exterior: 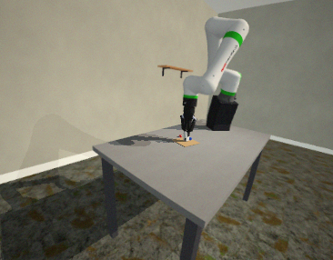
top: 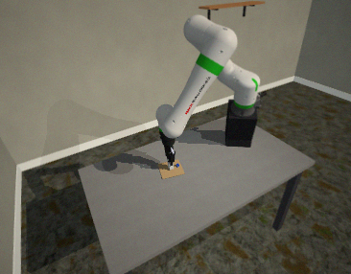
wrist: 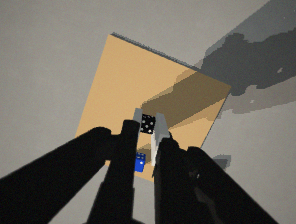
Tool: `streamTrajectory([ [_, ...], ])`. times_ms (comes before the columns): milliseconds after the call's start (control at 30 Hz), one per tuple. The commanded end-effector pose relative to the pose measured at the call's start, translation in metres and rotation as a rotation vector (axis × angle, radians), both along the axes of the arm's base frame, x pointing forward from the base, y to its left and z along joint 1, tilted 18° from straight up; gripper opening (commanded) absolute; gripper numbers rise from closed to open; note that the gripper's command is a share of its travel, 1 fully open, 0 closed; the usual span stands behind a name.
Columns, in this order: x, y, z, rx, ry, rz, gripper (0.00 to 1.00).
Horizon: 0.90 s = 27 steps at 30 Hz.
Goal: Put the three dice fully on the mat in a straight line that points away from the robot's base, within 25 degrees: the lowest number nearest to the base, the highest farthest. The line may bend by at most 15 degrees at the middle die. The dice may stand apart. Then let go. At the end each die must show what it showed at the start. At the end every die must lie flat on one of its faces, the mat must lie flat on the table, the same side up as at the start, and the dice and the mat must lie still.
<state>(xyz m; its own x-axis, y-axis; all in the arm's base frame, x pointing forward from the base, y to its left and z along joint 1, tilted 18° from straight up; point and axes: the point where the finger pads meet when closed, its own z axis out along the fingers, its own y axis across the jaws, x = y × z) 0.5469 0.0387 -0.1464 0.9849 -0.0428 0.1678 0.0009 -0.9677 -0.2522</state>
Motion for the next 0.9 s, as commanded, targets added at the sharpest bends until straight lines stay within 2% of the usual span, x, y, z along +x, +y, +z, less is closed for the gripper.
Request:
streamTrajectory([
  [0, 0.0002, 0.0000, -0.0002, 0.000, 0.000, 0.000, 0.07],
  [867, 0.0008, 0.0008, -0.0034, 0.000, 0.000, 0.000, 0.07],
])
